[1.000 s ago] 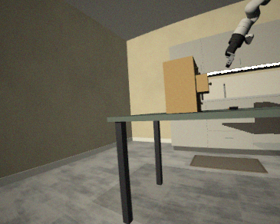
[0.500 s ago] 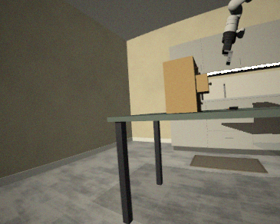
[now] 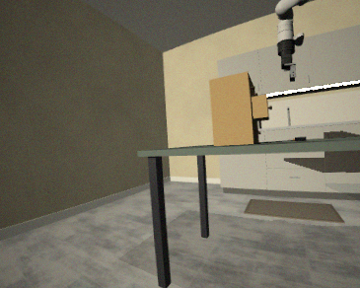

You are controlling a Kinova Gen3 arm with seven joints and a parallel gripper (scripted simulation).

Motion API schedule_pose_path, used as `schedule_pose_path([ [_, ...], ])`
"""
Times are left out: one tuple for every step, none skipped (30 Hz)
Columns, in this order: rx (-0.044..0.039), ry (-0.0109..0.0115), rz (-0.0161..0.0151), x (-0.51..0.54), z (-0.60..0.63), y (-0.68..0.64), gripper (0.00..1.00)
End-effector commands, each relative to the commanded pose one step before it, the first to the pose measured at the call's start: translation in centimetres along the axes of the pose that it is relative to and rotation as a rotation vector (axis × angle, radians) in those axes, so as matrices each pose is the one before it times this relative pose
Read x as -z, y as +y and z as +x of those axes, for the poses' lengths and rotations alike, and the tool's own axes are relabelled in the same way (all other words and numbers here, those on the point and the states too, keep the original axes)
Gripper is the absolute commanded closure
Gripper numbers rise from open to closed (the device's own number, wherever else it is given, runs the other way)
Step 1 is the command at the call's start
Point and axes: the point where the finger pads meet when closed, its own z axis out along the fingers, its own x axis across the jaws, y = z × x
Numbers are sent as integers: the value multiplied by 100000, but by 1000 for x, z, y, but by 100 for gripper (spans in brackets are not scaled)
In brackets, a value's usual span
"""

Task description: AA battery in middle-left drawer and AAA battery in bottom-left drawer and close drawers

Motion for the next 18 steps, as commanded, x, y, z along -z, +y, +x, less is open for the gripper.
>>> schedule_pose_path([
  [1210, 343, 2866, -326, 383, 666, 0],
  [-13, -29, 928, 39, -3, -1, 0],
  [-17, -35, 837, 36, -4, -2, 0],
  [-19, -38, 747, 33, -4, -3, 0],
  [-20, -39, 660, 30, -4, -3, 0],
  [-19, -38, 574, 27, -4, -4, 0],
  [-18, -35, 492, 23, -4, -4, 0],
  [-16, -32, 414, 20, -3, -3, 0],
  [0, 0, 0, 0, 0, 0, 0],
  [0, 0, 0, 0, 0, 0, 0],
  [-14, -27, 340, 17, -3, -3, 0],
  [-12, -23, 272, 13, -2, -2, 0],
  [-10, -18, 210, 10, -2, -2, 0],
  [-7, -14, 154, 8, -1, -2, 0],
  [-5, -9, 106, 5, -1, -1, 0],
  [-3, -6, 66, 3, -1, -1, 0],
  [-2, -3, 35, 2, 0, 0, 0],
  [-1, -1, 13, 1, 0, 0, 0],
])
